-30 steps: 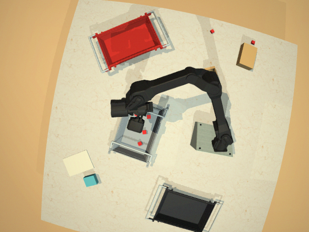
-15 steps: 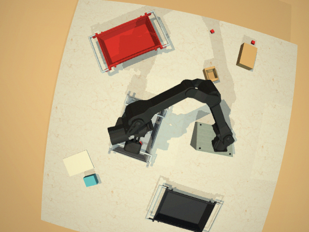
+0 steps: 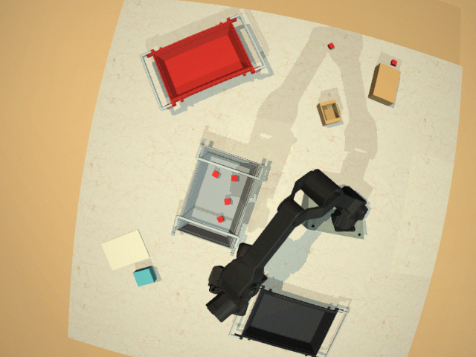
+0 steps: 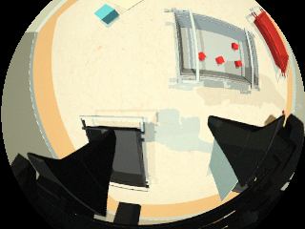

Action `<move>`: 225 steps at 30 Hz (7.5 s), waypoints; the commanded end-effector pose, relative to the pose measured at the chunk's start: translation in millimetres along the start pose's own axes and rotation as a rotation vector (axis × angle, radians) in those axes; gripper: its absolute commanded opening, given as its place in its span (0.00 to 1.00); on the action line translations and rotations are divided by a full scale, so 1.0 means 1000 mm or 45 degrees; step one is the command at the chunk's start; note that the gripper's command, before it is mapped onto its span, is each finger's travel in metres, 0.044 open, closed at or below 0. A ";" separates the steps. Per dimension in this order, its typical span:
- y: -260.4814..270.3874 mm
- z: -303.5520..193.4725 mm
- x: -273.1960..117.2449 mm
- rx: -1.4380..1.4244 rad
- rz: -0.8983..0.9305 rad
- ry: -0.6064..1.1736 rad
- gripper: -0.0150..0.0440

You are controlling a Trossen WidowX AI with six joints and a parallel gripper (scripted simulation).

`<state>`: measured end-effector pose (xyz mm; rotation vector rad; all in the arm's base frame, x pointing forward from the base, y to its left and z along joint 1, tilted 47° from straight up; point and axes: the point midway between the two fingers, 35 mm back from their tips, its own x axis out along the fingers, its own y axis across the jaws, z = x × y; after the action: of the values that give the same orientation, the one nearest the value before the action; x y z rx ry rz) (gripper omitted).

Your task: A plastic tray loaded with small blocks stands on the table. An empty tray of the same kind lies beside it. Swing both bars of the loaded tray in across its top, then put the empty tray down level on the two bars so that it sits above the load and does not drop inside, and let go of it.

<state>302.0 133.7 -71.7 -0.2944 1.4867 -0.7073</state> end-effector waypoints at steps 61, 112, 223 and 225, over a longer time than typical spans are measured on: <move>0.053 -0.236 0.200 0.098 -0.192 0.061 1.00; 0.053 -0.236 0.200 0.098 -0.192 0.061 0.55; 0.111 -0.187 0.017 0.264 -0.160 0.059 0.25; 0.109 -0.179 0.015 0.304 -0.154 0.058 0.25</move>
<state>136.5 243.6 -180.4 -0.2717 1.4506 -0.9854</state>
